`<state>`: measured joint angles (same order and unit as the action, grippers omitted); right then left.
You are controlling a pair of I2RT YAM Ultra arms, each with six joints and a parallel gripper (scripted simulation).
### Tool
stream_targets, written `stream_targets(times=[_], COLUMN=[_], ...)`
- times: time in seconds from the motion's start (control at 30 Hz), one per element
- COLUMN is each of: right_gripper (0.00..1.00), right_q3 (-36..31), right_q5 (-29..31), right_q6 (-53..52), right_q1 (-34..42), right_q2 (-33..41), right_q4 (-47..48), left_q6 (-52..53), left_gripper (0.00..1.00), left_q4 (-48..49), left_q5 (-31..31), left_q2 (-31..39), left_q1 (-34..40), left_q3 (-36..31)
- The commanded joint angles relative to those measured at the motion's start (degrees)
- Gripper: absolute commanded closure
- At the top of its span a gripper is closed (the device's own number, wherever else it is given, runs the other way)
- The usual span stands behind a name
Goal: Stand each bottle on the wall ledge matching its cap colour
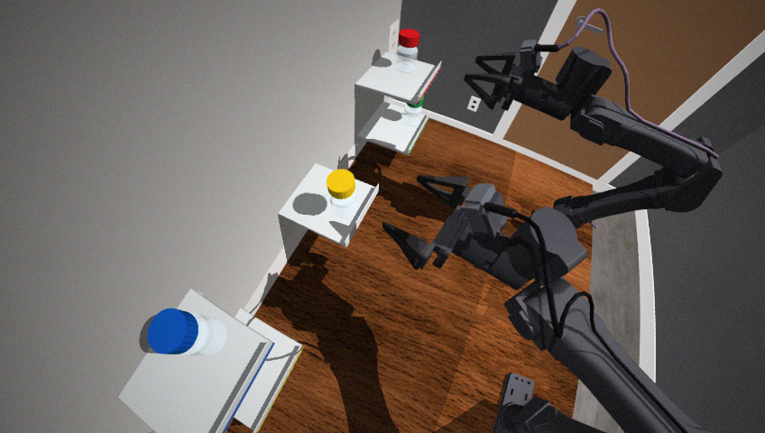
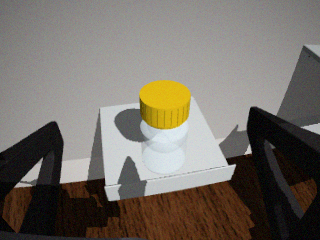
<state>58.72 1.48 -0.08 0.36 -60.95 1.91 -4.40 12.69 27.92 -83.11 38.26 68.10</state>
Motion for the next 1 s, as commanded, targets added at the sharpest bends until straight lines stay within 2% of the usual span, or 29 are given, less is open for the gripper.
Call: stream_targets(times=[0.0,0.2,0.27,0.4,0.47,0.6,0.97], right_gripper=[0.12,0.12,0.12,0.12,0.12,0.12,0.12], right_q3=[2.0,1.4,2.0,3.1,3.1,7.5,20.1], right_q5=[-1.4,-1.4,-3.0,-8.8,-8.8,-18.3,-37.0], right_q6=[0.3,0.1,1.6,6.6,6.6,14.2,28.8], right_q1=[-0.6,-0.3,-0.6,-1.5,-1.5,-4.2,-10.4], right_q2=[1.6,1.1,1.6,-0.3,-0.3,-3.0,-10.5], right_q4=[-1.6,-1.6,-3.7,-10.3,-10.3,-20.9,-42.6], left_q6=[0.4,0.3,0.9,1.4,1.4,2.2,3.5], left_gripper=[0.00,0.00,0.19,0.19,0.19,0.19,0.19], left_q4=[0.6,0.7,2.3,7.1,7.1,13.3,23.0], left_q5=[0.6,0.6,0.3,-1.6,-1.6,-3.3,-5.9], left_q2=[-0.4,0.1,-0.5,-1.9,-1.9,-5.7,-14.6], left_q1=[0.7,0.4,0.4,-0.5,-0.5,-1.9,-3.9], left_q3=[-0.8,-0.1,-0.8,-1.7,-1.7,-3.9,-4.2])
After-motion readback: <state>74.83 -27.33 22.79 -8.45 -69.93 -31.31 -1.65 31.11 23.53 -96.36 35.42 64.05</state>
